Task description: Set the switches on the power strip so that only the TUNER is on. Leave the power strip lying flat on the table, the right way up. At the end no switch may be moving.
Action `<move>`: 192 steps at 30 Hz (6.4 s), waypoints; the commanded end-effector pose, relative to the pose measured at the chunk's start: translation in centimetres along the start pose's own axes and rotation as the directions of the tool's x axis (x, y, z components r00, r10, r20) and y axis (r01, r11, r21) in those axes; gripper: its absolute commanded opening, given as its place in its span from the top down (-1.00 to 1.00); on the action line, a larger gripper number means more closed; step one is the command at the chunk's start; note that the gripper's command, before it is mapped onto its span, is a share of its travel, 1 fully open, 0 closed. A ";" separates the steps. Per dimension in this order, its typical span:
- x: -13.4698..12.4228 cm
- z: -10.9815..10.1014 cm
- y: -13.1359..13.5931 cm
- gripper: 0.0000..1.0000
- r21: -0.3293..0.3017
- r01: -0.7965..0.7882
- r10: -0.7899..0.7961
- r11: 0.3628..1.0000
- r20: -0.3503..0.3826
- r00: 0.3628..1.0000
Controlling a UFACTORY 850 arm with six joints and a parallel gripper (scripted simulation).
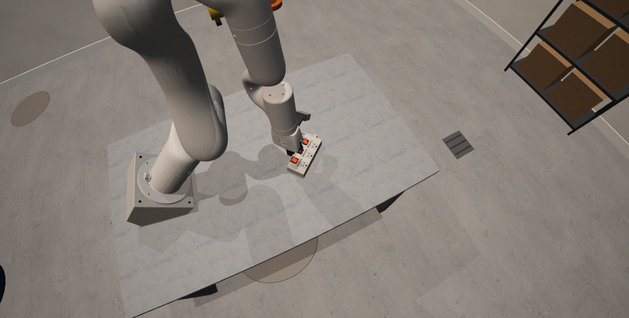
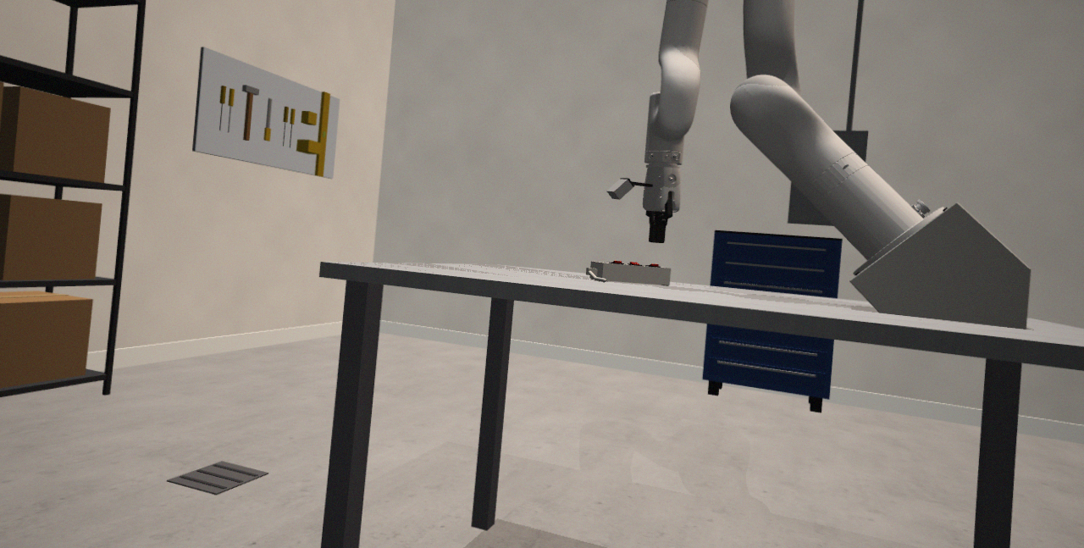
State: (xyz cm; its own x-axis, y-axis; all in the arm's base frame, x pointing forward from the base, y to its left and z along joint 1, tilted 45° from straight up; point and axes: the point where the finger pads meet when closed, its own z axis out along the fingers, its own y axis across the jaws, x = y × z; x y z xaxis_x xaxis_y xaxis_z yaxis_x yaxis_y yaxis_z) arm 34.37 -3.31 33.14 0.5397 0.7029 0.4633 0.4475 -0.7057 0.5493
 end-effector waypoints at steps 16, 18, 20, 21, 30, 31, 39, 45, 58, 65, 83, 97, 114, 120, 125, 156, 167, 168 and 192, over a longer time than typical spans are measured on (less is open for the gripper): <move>0.0 -0.1 0.1 1.00 0.052 0.002 -0.001 0.999 -0.029 1.000; 0.0 -0.1 0.1 1.00 0.052 0.002 -0.001 0.999 -0.029 1.000; 0.0 -0.1 0.1 1.00 0.052 0.002 -0.001 0.999 -0.029 1.000; 0.0 -0.1 0.1 1.00 0.052 0.002 -0.001 0.999 -0.029 1.000; 0.0 -0.1 0.1 1.00 0.052 0.002 -0.001 0.999 -0.029 1.000; 0.0 -0.1 0.1 1.00 0.052 0.002 -0.001 0.999 -0.029 1.000; 0.0 -0.1 0.1 1.00 0.052 0.002 -0.001 0.999 -0.030 1.000; 0.0 0.1 0.1 1.00 0.052 0.002 -0.001 0.999 -0.030 1.000; 0.0 0.8 0.1 1.00 0.053 0.002 -0.001 0.999 -0.031 1.000; -0.1 1.3 0.0 1.00 0.053 0.002 -0.001 0.999 -0.031 1.000; -0.1 2.5 0.0 1.00 0.053 0.002 0.000 0.999 -0.031 1.000; -0.1 3.4 0.0 1.00 0.053 0.002 0.000 0.999 -0.031 1.000; -0.1 4.4 0.0 1.00 0.053 0.002 0.000 0.999 -0.031 1.000; -0.1 4.5 0.0 1.00 0.052 0.002 -0.001 0.999 -0.030 1.000; -0.1 4.5 0.0 1.00 0.052 0.002 -0.001 0.999 -0.030 1.000; -0.1 4.5 0.0 1.00 0.052 0.002 -0.001 0.999 -0.030 1.000; -0.1 4.5 0.0 1.00 0.052 0.002 -0.001 0.999 -0.030 1.000; -0.1 4.5 0.0 1.00 0.052 0.002 -0.001 0.999 -0.030 1.000; -0.1 4.5 0.0 1.00 0.052 0.002 -0.001 0.999 -0.030 1.000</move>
State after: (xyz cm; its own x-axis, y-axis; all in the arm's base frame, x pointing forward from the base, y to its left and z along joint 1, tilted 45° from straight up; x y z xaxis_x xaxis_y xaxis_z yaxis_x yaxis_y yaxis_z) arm 37.52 -3.75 29.96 0.5181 0.7055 0.4835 0.4856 -0.7080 0.5127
